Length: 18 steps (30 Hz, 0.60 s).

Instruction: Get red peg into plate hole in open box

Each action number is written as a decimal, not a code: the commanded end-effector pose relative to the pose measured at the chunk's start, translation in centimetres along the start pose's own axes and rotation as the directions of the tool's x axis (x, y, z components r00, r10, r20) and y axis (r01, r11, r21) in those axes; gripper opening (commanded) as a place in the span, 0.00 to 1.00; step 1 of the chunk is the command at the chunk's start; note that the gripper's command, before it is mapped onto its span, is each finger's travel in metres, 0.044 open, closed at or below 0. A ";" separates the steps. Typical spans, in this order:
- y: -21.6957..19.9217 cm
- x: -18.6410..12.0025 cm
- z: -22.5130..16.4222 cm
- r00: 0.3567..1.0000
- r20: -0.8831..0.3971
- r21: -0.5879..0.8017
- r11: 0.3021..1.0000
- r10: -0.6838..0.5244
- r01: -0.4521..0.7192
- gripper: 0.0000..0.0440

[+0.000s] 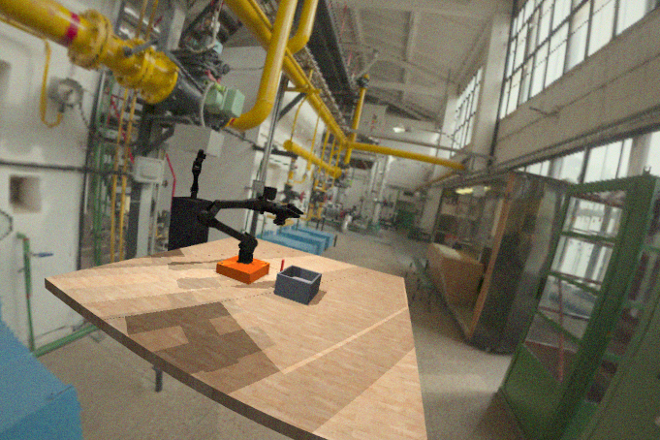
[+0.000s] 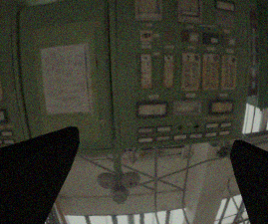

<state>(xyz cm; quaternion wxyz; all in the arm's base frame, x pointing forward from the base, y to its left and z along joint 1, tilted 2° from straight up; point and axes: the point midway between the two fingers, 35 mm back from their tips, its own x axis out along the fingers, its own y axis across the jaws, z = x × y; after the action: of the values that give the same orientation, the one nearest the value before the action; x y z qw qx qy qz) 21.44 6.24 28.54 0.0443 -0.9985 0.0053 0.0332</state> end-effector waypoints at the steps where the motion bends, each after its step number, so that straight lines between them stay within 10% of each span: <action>1: 0.0 -0.1 -0.3 1.000 -0.002 0.035 0.999 -0.002 0.002 0.94; 18: -1.7 -0.5 0.3 0.988 0.148 0.562 0.826 -0.047 -0.045 1.00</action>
<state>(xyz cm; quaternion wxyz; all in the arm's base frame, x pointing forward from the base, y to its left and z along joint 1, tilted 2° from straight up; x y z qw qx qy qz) 20.95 7.60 28.58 0.3105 -0.9458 0.0093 0.0951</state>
